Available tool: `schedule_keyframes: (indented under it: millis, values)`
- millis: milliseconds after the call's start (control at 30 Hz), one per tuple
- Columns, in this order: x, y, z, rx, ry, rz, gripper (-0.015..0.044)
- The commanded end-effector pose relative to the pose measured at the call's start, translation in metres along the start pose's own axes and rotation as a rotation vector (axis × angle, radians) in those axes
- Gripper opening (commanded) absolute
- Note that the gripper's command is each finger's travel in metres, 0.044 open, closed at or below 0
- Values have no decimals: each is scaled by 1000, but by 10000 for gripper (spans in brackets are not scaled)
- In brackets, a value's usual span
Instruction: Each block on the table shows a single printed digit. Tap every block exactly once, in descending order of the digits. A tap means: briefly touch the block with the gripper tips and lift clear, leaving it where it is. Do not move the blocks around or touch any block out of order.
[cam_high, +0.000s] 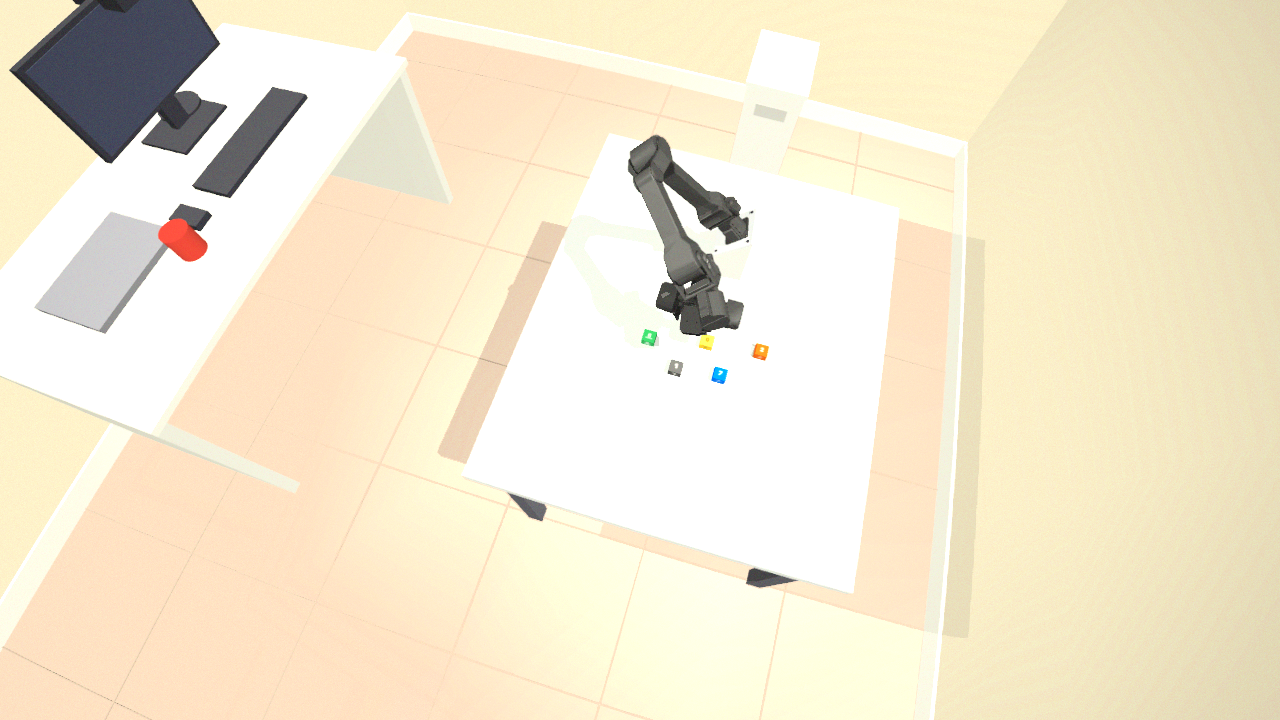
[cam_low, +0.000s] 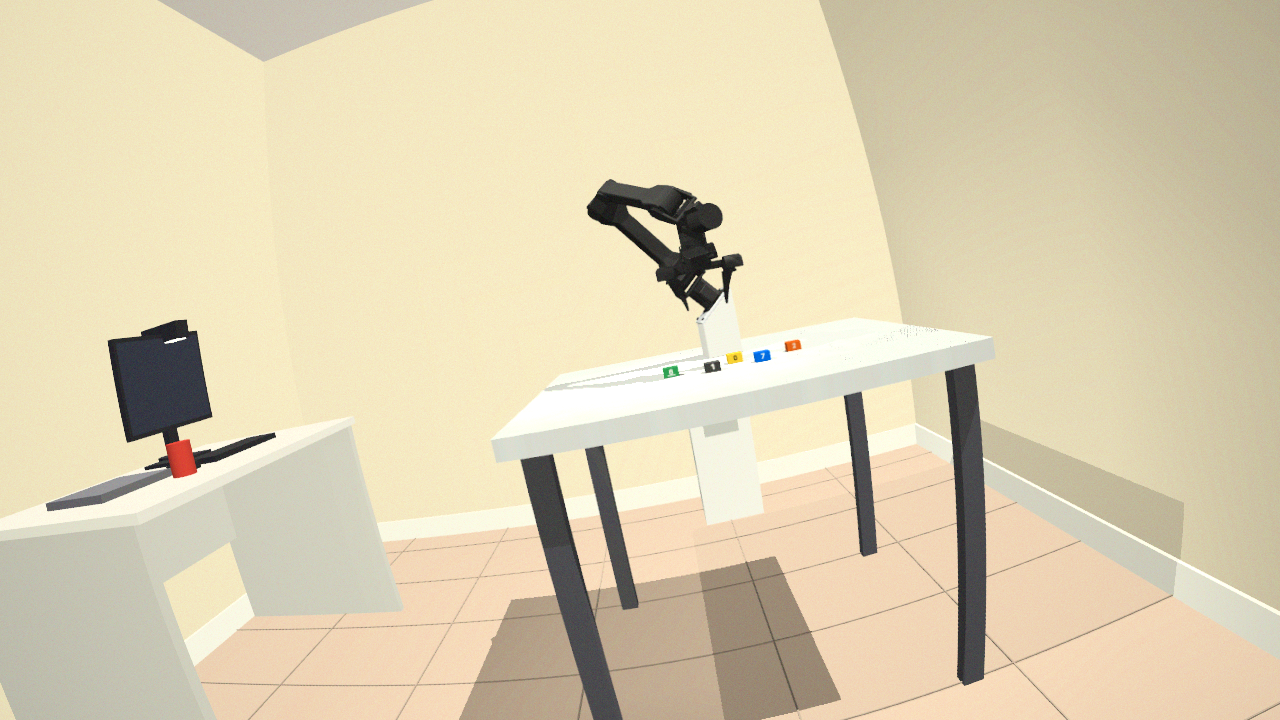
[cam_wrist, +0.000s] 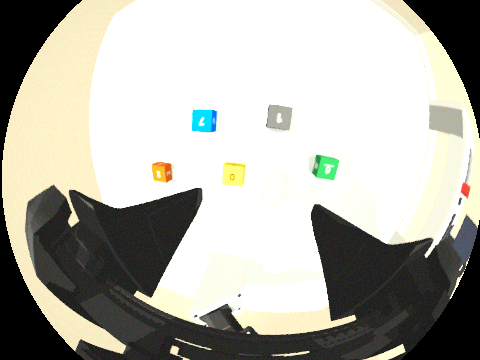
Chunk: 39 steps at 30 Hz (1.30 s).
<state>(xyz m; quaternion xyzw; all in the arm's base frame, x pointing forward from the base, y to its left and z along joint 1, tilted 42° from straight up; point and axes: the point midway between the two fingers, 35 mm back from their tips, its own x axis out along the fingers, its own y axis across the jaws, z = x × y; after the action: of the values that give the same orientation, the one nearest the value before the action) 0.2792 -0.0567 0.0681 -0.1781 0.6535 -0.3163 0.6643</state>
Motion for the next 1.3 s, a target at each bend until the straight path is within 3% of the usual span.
schedule_keyframes:
  millis: [0,767,1000,1267]
  values:
    - [3,33,-16,-9,9,-12,400]
    - [2,35,-15,-9,9,-12,400]
    - [2,91,40,-6,7,-9,400]
    - [3,98,45,-6,6,-9,400]
